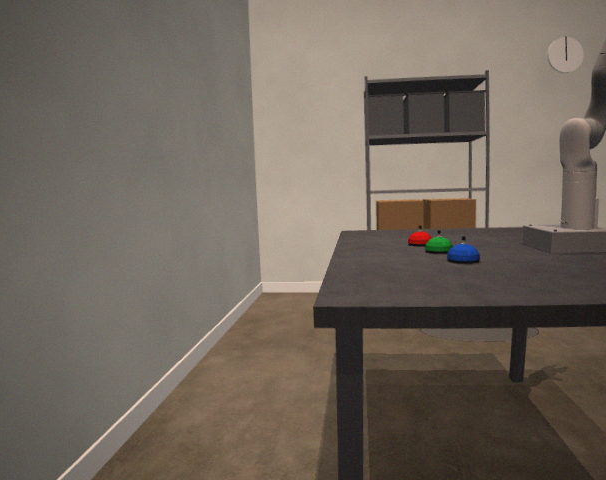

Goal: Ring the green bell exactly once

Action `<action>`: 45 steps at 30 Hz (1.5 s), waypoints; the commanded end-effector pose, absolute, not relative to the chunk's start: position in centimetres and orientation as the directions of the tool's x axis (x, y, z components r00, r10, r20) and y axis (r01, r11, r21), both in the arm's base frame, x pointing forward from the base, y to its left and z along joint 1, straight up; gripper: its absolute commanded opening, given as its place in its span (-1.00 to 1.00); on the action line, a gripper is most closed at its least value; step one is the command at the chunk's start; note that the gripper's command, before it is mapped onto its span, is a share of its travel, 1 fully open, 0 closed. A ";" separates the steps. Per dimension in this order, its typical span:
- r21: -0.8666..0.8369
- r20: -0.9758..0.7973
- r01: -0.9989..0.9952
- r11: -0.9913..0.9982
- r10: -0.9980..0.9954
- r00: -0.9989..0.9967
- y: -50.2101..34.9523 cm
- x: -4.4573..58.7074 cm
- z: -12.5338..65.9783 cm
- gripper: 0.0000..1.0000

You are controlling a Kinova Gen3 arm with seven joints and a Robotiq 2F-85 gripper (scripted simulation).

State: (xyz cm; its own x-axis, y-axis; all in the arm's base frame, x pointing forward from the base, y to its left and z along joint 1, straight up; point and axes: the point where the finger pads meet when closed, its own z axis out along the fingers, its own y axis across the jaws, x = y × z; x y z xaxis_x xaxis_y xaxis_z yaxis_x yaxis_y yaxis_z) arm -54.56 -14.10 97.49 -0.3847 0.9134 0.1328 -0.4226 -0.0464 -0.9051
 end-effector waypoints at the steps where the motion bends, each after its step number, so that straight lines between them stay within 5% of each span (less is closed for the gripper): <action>1: -0.909 0.157 -0.415 -0.033 0.896 -0.416 -16.5 -53.4 97.4 1.00; 12: -0.909 0.157 -0.415 -0.033 0.896 -0.416 -20.5 -51.2 97.5 1.00; 16: -0.910 0.210 -0.414 -0.039 0.816 -0.538 -29.6 -44.6 96.9 1.00; 24: -0.910 0.210 -0.414 -0.039 0.816 -0.538 -29.6 -44.6 96.9 1.00; 33: -0.909 0.296 -0.415 -0.030 0.654 -0.696 -41.6 -32.4 94.3 1.00; 45: -0.908 0.325 -0.418 -0.022 0.590 -0.739 -45.0 -27.8 92.9 1.00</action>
